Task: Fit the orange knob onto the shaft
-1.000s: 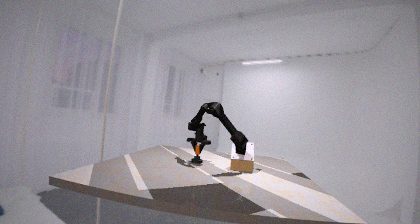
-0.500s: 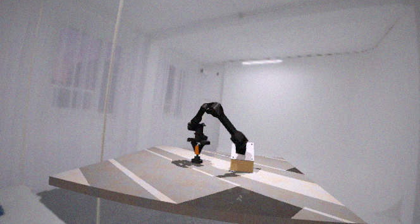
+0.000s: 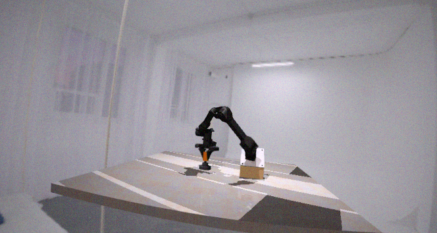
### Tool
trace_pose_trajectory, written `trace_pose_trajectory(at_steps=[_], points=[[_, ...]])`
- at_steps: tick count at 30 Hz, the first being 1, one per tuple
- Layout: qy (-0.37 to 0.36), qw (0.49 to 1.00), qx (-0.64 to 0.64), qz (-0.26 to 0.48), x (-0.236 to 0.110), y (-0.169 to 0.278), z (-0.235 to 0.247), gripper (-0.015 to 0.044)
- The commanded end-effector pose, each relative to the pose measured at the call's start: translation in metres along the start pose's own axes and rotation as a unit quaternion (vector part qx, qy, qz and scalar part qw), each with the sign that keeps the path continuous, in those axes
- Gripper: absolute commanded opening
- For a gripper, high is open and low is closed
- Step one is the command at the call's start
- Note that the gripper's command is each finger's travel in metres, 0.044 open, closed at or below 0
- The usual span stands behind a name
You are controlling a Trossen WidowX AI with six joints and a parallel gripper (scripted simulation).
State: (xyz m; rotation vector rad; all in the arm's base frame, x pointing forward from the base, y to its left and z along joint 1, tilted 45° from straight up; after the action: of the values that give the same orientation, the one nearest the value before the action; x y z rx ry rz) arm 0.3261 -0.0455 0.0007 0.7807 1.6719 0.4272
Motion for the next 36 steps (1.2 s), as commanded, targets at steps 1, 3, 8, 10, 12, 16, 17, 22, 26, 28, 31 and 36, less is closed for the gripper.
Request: trace_pose_trajectory(at_steps=[1, 3, 8, 10, 12, 16, 17, 22, 26, 28, 31, 36], points=[[-0.002, 1.000, 0.000, 0.000, 0.0001, 0.0004, 0.0005, 0.0000], [-0.002, 1.000, 0.000, 0.000, 0.0001, 0.0004, 0.0005, 0.0000], [-0.002, 1.000, 0.000, 0.000, 0.0001, 0.0004, 0.0005, 0.0000], [-0.002, 1.000, 0.000, 0.000, 0.0001, 0.0004, 0.0005, 0.0000], [-0.002, 1.000, 0.003, 0.000, 0.0001, 0.0004, 0.0005, 0.0000], [-0.002, 1.000, 0.013, 0.000, 0.0004, 0.0004, 0.0005, 0.0000], [-0.002, 1.000, 0.013, 0.000, 0.0004, 0.0004, 0.0005, 0.0000], [-0.002, 1.000, 0.004, 0.000, 0.0006, 0.0004, 0.0005, 0.0000], [-0.002, 1.000, 0.004, 0.000, 0.0006, 0.0004, 0.0005, 0.0000], [-0.002, 1.000, 0.001, 0.000, 0.0005, 0.0004, 0.0005, 0.0000], [-0.002, 1.000, -0.022, 0.000, 0.0004, 0.0005, 0.0005, 0.0000], [-0.002, 1.000, -0.002, 0.000, -0.0040, 0.0002, 0.0015, 0.0000]])
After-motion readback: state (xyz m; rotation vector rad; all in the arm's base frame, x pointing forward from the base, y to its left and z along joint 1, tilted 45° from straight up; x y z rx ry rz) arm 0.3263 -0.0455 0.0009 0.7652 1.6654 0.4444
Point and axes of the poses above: the point midway between the two fingers, 35 mm back from their tips, its own x axis out along the fingers, its own z axis across the jaws, y = z × x, the point moved 9 cm from there along -x, back along the fingers, and after that the axes turned 9 degrees about -x, right-handed, at the moved point
